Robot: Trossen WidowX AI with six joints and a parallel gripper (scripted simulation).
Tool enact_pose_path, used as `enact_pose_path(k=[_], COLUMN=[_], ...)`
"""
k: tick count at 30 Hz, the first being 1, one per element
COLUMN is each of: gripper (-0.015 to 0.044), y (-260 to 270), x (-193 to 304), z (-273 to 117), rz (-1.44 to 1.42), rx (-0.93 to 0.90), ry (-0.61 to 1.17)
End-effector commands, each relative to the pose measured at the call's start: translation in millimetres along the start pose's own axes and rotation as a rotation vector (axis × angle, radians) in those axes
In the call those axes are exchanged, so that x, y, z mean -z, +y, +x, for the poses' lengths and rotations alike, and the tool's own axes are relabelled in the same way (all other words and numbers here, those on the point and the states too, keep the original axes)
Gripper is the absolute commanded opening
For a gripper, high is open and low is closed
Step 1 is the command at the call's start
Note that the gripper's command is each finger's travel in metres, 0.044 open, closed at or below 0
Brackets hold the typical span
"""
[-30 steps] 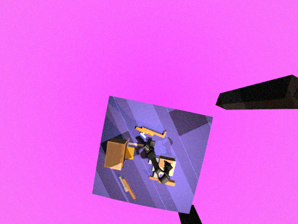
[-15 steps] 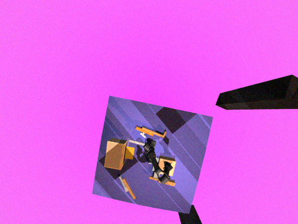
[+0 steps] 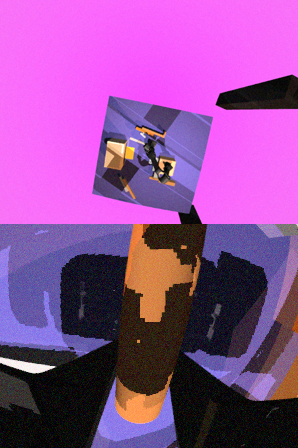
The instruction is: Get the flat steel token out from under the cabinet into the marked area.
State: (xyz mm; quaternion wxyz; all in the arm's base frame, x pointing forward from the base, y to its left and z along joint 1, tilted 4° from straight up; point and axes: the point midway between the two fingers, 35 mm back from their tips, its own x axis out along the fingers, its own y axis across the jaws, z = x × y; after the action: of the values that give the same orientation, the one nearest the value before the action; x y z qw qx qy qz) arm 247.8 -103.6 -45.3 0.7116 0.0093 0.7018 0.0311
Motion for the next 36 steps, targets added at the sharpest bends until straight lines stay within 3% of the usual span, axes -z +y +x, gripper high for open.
enact_pose_path(k=[1,36], gripper=[0.0000,0.0000], y=[-0.6,-0.4], x=[-0.1,0.1], z=[-1.2,-1.3], rz=[0.035,0.312], rx=[0.004,0.004], ry=[-0.002,-0.003])
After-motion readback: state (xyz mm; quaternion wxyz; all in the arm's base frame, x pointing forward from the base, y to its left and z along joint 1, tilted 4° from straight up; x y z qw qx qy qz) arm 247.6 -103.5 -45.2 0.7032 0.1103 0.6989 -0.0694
